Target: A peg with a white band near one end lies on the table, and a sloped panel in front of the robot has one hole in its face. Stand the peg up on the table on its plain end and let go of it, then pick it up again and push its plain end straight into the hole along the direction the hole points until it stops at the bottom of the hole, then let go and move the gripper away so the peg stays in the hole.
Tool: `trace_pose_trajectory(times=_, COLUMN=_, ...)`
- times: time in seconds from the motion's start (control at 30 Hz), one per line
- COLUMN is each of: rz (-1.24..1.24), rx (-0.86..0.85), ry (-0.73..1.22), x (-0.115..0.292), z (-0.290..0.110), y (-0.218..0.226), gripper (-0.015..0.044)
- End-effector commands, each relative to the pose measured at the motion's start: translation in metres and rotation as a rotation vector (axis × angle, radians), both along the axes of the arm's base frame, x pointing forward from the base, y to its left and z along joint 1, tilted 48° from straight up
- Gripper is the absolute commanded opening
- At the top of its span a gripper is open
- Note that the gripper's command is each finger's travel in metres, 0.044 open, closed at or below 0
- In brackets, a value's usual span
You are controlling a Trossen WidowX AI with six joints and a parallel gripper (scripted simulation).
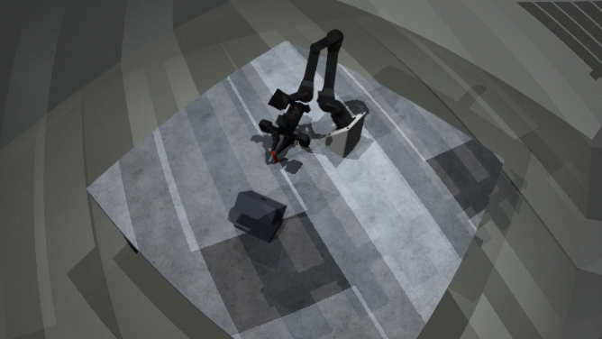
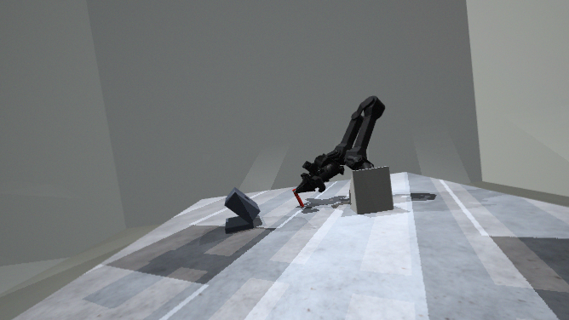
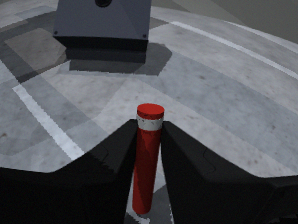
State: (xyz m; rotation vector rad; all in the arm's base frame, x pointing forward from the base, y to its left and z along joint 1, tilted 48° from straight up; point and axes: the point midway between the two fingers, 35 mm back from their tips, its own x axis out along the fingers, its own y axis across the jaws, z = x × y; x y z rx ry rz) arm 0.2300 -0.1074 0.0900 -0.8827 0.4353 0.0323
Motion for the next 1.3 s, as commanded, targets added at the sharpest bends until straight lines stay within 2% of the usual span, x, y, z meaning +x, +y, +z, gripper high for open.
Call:
trace_pose_trajectory(times=0.0, rz=0.033, rx=0.014, ry=-0.016, x=-0.004, z=-0.004, y=0.001, gripper=0.0049)
trace_pose_trajectory(times=0.7, rz=0.168, rx=0.052, ry=-0.131, x=-0.019, z=-0.005, y=-0.003, gripper=0.0049)
trace_pose_trajectory(times=1.27, rz=0.141, rx=0.039, ry=-0.117, x=-0.018, z=-0.006, y=-0.007, gripper=0.0049)
